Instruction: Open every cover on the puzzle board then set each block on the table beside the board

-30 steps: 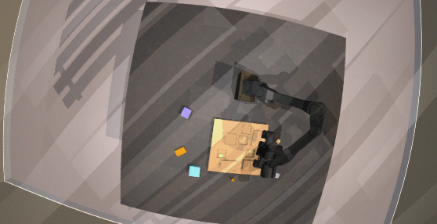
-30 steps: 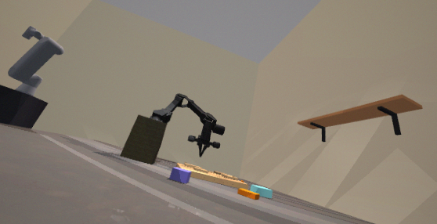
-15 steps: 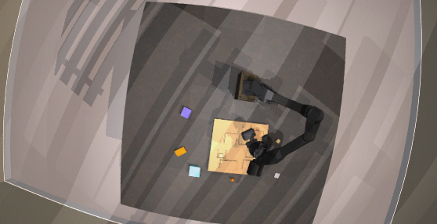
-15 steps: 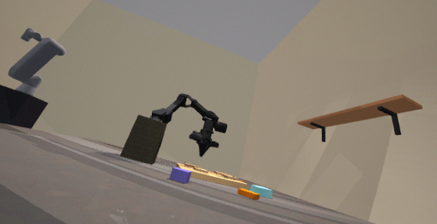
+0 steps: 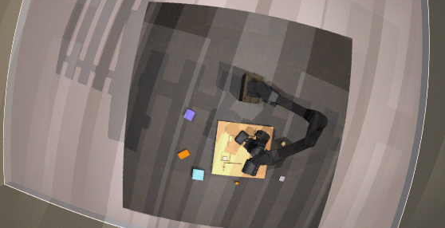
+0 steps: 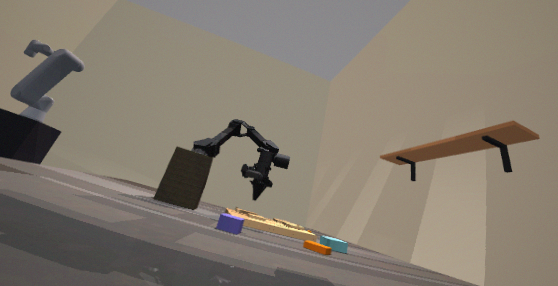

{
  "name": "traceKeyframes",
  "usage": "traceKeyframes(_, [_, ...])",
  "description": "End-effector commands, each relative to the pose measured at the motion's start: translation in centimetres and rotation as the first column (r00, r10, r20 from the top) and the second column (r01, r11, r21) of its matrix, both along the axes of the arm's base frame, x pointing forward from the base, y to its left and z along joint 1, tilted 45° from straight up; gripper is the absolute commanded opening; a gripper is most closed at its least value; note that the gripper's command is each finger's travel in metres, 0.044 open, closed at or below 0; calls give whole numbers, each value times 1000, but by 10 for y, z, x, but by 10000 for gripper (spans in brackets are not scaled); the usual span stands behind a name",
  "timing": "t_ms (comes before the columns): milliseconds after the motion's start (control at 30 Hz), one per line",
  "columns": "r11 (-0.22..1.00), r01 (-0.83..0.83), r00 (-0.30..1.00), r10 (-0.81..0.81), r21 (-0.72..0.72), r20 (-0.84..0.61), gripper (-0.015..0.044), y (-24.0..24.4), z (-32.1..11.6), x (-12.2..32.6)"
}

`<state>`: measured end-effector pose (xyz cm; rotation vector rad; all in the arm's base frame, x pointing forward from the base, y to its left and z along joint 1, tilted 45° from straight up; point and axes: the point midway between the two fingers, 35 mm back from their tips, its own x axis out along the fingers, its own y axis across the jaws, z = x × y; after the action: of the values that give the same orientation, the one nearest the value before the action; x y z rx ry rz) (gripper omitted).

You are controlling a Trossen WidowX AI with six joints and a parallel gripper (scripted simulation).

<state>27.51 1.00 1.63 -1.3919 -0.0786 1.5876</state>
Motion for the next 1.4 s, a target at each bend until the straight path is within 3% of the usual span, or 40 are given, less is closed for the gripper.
traceKeyframes(0, [1000,-10,1000,10,4,10,0,3,-3,0])
traceKeyframes(367, [1000,-10,1000,10,6,10,0,34,-36,7])
traceKeyframes(1367, [1000,-10,1000,10,7,11,0,41,-48,14])
